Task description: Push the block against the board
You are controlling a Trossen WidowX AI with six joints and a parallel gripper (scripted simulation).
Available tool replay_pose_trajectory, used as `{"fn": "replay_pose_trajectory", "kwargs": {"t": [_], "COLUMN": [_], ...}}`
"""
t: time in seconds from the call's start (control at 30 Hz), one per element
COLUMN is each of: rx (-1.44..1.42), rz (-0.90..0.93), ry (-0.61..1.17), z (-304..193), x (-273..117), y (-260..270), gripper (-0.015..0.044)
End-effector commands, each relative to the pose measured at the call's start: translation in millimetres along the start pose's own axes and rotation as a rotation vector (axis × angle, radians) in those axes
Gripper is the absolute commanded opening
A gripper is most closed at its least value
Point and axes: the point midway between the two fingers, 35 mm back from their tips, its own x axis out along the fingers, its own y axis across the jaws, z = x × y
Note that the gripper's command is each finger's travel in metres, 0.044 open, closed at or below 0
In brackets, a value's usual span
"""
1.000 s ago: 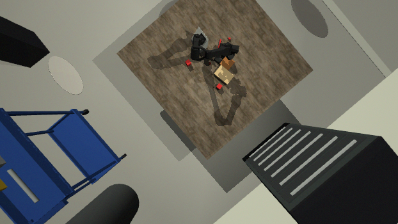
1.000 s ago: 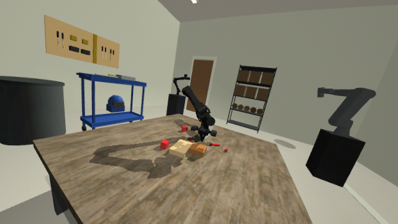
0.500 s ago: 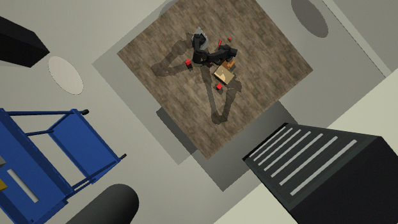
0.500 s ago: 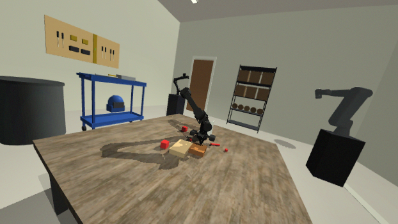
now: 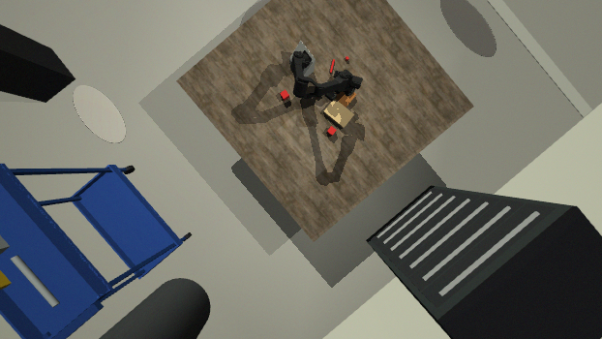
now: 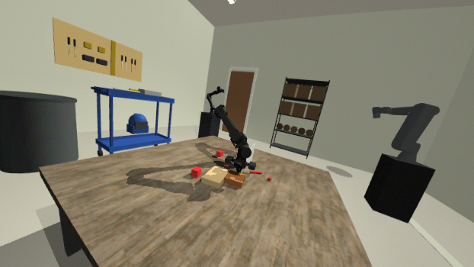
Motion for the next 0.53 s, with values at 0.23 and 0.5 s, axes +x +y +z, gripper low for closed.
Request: {"fn": "replay_pose_trajectory", "kwargs": {"t": [0.23,0.5], "rx": [-0.003,-0.003], "rz": [-0.005,-0.005], "ry": [-0.002,-0.002], "z": [18,8], "x": [1,1], "y": [0,0], "gripper": [0.0000,0.0000]}}
